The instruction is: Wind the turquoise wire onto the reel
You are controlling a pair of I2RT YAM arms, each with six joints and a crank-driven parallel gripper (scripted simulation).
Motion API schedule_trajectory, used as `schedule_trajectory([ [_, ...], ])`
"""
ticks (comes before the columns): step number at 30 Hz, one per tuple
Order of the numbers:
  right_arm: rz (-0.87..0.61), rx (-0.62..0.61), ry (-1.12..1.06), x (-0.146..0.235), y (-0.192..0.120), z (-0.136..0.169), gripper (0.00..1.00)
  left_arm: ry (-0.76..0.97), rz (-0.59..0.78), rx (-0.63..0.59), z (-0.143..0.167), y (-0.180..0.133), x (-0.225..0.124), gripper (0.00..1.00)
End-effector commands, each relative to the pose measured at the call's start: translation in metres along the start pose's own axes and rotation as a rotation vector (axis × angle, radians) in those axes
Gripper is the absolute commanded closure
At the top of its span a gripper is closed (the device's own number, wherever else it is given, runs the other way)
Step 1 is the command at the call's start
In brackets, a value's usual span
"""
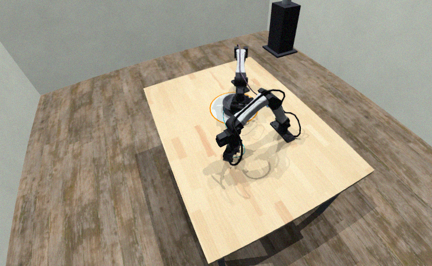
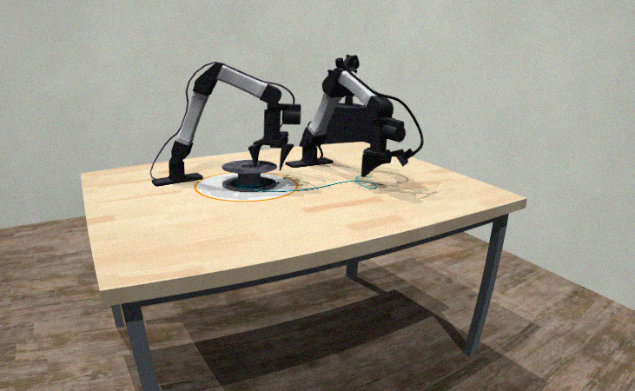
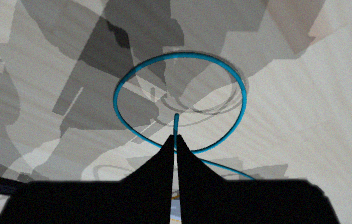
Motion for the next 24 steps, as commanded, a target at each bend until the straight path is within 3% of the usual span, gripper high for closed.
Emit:
schedule_trajectory([
  [1, -0.005, -0.01, -0.013, 0.0017, 0.0063, -0.0031, 0.0, -0.006, 0.007, -0.036, -0.0022, -0.0061, 0.0033, 1.0],
  [18, -0.005, -0.01, -0.013, 0.0017, 0.0063, -0.0031, 0.25, -0.002, 0.01, -0.031, -0.002, -0.0113, 0.0023, 1.0],
  [24, -0.005, -0.01, 0.026, -0.0005, 0.0079, 0.0002, 0.25, -0.002, 0.01, -0.031, -0.0021, -0.0135, 0.0017, 1.0],
])
Point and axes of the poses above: on each arm, the point where the finger pads meet when closed, its own y axis out along the fingers, its own x axis across the jaws, z = x × y, the point moved 3 cm from there along -y, back along the fingers, and after that the axes turned 14 degrees about y, right-handed, at the moved point
